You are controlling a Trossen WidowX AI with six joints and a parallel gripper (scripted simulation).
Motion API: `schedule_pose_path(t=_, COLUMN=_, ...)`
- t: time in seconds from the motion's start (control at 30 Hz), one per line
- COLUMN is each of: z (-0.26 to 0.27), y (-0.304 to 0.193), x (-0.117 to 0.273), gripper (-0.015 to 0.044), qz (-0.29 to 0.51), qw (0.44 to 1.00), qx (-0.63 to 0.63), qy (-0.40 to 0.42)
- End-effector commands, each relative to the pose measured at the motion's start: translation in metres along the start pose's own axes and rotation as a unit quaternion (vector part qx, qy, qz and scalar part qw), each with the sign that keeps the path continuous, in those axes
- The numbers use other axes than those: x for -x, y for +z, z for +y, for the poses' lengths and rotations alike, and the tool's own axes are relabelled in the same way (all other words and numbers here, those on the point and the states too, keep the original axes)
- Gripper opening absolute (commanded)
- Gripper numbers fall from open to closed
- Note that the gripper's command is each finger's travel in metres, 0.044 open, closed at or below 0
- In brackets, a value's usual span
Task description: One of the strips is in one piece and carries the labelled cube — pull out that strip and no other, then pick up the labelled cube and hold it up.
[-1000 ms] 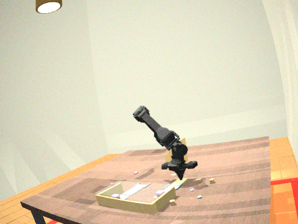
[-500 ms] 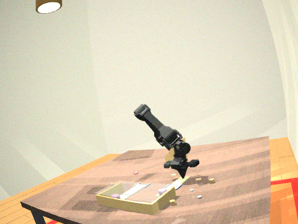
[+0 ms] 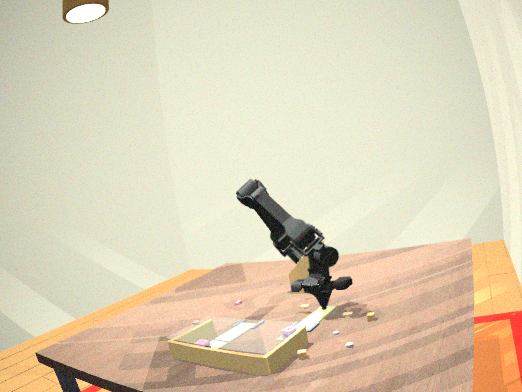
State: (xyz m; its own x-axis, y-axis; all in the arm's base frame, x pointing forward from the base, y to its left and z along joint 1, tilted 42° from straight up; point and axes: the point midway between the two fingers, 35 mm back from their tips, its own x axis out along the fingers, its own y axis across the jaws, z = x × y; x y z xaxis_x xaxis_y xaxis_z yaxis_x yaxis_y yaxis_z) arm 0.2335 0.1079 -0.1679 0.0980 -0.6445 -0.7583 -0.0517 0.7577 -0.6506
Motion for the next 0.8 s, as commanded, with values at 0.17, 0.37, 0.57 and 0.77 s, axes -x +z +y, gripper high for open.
schedule_pose_path(t=0.17, z=-0.004, y=-0.023, x=-0.006, gripper=0.0000, qz=0.016, qw=1.000, qx=0.003, qy=-0.004)
schedule_pose_path(t=0.37, z=-0.004, y=-0.032, x=-0.005, gripper=0.0000, qz=0.016, qw=1.000, qx=0.003, qy=-0.004)
schedule_pose_path(t=0.57, z=-0.004, y=-0.039, x=-0.005, gripper=0.0000, qz=0.016, qw=1.000, qx=0.003, qy=-0.004)
schedule_pose_path(t=0.77, z=-0.004, y=-0.039, x=-0.005, gripper=0.0000, qz=0.016, qw=1.000, qx=0.003, qy=-0.004)
